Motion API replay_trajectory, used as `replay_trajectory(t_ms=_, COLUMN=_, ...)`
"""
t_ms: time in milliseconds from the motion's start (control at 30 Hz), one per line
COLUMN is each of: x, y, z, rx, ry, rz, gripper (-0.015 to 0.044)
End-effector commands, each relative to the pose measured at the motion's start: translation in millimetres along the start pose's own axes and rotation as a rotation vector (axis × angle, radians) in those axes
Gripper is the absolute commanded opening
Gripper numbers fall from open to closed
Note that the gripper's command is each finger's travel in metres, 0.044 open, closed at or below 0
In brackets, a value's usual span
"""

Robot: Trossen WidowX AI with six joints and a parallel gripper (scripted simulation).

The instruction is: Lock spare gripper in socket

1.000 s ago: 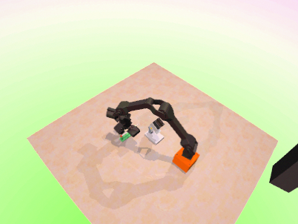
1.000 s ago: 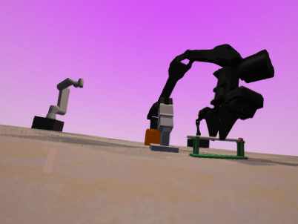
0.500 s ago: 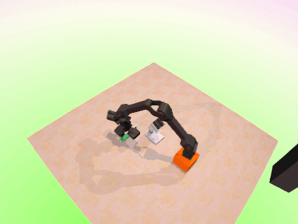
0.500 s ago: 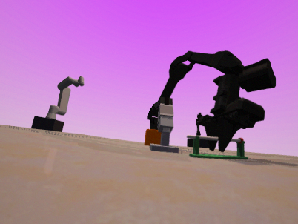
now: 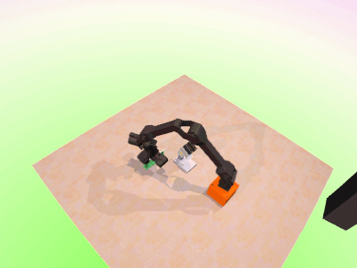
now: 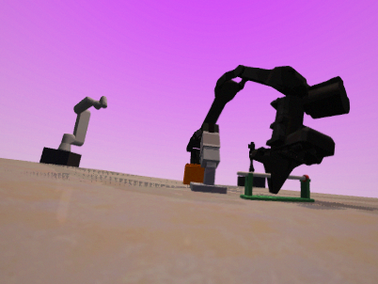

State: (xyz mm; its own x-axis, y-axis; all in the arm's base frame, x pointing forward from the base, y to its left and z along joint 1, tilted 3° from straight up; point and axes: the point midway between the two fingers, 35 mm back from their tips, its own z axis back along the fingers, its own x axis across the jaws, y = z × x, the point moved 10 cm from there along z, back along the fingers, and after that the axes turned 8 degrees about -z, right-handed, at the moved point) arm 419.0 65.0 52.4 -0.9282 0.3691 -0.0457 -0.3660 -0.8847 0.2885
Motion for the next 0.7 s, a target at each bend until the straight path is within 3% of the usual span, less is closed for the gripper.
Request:
replay_trajectory(t_ms=0, x=0, y=0, z=-1, rx=-0.003, ry=-0.001, rz=0.005, gripper=0.0)
replay_trajectory(t_ms=233, x=-1, y=1, z=6, rx=-0.003, ry=-0.001, rz=0.005, gripper=0.0)
replay_trajectory(t_ms=667, x=-3, y=15, z=57, rx=-0.003, ry=-0.001, rz=0.005, gripper=0.0)
